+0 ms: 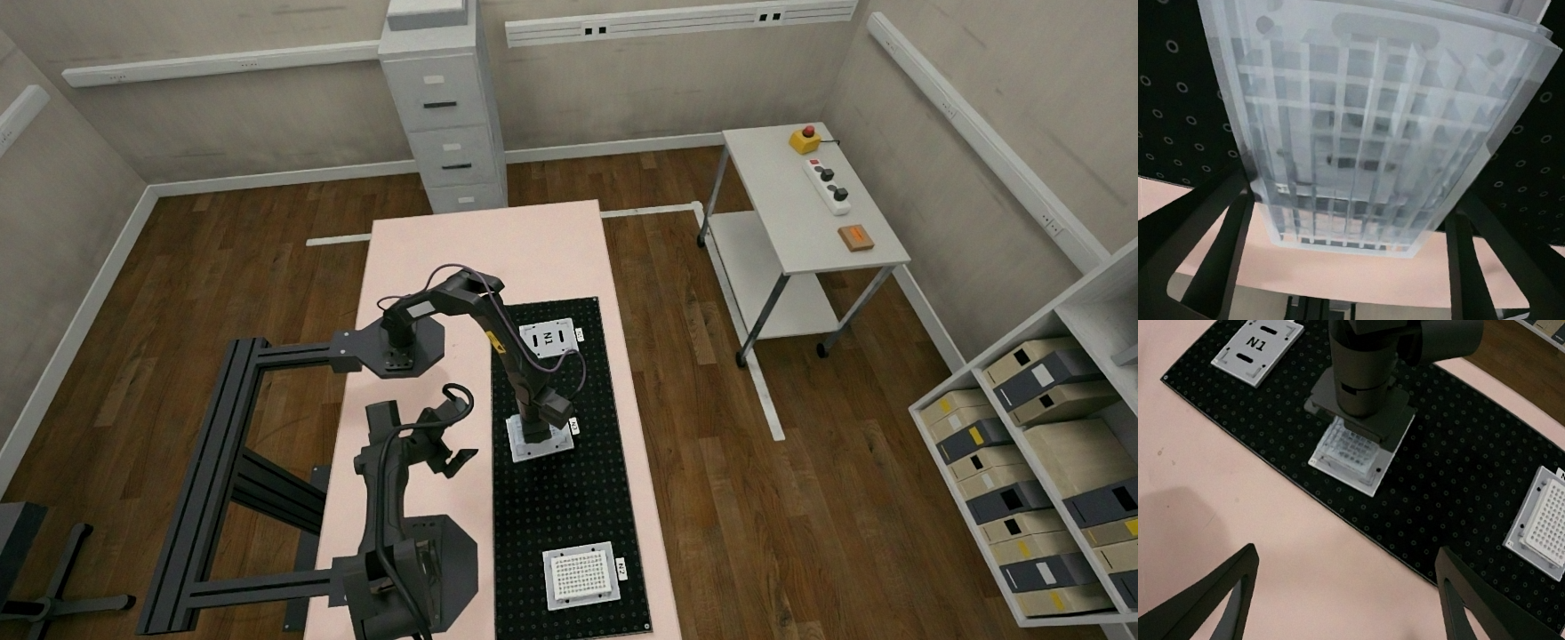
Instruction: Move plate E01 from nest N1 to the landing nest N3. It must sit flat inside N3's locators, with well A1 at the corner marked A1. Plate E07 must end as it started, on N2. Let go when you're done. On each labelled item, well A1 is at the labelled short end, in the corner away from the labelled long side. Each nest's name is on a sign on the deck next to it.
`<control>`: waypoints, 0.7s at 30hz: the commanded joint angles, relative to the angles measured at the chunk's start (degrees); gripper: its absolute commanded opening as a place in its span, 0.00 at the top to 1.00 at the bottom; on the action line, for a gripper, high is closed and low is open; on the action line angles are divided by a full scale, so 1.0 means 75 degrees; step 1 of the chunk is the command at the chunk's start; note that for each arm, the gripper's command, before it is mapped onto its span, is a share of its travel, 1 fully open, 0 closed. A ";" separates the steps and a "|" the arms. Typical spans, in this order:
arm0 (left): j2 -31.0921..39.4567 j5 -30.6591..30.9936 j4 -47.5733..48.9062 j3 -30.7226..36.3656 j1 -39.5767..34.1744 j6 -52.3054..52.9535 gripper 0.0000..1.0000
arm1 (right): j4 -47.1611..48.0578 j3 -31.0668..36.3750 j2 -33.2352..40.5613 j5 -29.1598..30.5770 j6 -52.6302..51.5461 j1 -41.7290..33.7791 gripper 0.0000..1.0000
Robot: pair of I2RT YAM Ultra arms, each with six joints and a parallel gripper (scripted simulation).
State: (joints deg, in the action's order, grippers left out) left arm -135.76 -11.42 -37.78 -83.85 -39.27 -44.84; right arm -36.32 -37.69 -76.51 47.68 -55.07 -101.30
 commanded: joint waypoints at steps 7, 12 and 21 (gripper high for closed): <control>-0.0109 -0.0098 0.0102 -0.0427 -0.0112 -0.0101 0.18 | -0.0428 -0.0337 -0.0145 0.0191 -0.0354 -0.0098 0.00; -0.0231 -0.0103 -0.0153 -0.0445 -0.0090 -0.0163 0.18 | -0.0437 -0.0340 -0.0146 0.0191 -0.0362 -0.0100 0.00; -0.0148 -0.0102 0.0069 -0.0440 -0.0091 -0.0143 0.18 | -0.0444 -0.0261 -0.0083 0.0193 -0.0367 -0.0052 0.00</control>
State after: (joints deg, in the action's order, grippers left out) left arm -138.06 -11.53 -38.26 -85.58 -39.40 -45.50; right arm -38.98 -37.95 -76.75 47.75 -57.43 -101.30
